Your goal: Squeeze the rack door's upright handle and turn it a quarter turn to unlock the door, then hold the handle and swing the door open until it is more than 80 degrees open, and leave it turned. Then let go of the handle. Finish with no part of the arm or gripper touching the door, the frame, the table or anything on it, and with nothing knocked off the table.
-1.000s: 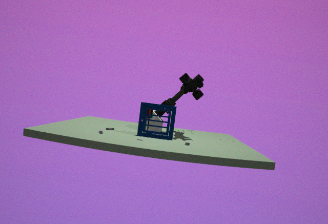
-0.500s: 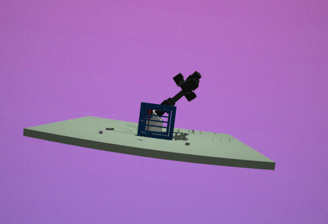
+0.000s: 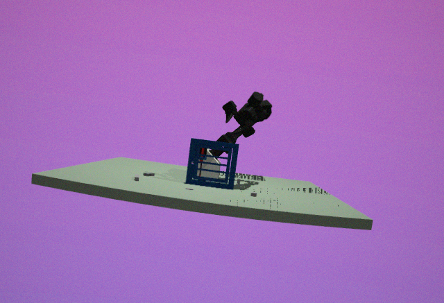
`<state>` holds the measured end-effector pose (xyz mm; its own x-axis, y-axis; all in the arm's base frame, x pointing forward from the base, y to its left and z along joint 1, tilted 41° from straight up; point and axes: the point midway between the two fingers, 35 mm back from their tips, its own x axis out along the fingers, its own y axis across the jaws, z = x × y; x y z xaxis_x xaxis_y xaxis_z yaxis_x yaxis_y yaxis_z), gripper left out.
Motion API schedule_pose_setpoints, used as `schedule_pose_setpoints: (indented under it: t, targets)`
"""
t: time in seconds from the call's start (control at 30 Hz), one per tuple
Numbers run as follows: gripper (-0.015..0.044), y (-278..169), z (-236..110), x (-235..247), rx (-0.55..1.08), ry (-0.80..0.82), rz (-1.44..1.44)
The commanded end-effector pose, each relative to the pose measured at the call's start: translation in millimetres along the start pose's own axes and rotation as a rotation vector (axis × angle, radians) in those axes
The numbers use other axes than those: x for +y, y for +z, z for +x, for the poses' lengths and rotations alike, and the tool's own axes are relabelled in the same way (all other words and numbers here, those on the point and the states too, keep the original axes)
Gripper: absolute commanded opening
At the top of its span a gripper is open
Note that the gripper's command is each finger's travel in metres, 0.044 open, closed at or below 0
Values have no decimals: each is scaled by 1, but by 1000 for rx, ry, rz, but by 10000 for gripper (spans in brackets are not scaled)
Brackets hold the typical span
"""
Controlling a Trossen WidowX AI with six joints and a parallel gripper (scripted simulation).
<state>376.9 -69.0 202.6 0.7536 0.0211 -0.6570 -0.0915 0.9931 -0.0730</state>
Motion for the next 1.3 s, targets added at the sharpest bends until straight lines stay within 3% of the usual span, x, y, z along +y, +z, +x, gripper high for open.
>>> schedule_pose_setpoints:
  t: [0.0, 0.67, 1.27]
  targets:
    - [285, -10, 9, -6, 78, 39, 7]
    - [285, -70, 37, -33, 451, 285, 139]
    - [285, -112, 40, -51, 670, 561, 361]
